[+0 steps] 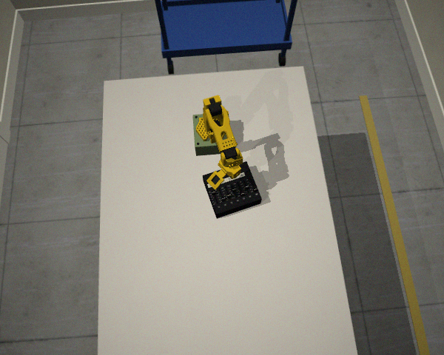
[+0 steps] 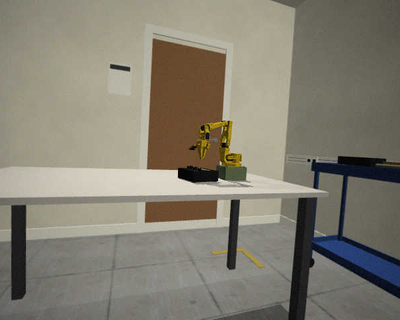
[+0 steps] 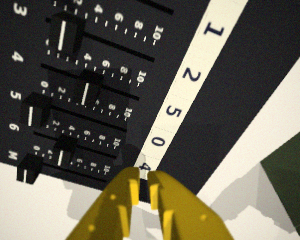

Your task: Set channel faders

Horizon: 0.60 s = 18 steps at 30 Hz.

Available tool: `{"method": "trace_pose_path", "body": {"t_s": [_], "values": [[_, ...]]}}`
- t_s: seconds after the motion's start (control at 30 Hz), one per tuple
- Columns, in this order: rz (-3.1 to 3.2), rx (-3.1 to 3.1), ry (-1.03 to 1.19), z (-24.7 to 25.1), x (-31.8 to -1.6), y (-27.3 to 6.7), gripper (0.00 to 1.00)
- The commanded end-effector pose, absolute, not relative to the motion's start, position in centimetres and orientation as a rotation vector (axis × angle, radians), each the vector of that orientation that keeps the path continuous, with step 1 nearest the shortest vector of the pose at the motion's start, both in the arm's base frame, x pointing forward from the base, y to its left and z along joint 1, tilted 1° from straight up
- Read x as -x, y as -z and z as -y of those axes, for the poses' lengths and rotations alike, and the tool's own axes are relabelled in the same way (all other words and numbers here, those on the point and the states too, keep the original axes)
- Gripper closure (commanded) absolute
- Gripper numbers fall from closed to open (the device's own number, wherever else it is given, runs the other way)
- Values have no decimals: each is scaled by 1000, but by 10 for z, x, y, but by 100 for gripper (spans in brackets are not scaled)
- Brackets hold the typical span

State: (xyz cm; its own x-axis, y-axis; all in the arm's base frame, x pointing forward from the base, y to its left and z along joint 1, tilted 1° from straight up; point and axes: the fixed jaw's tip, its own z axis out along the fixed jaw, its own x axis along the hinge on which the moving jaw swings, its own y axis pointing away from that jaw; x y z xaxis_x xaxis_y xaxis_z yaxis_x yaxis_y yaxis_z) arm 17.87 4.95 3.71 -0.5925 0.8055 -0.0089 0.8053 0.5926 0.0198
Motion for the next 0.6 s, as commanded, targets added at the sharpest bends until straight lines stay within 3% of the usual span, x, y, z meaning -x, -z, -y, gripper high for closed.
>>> {"method": "trace_pose_path", "body": {"t_s": [0.0,0.57], "values": [[-2784,-1436,-12,-46,-170,-38,100],[-2785,-1434,-12,-42,-152,-38,100]]}}
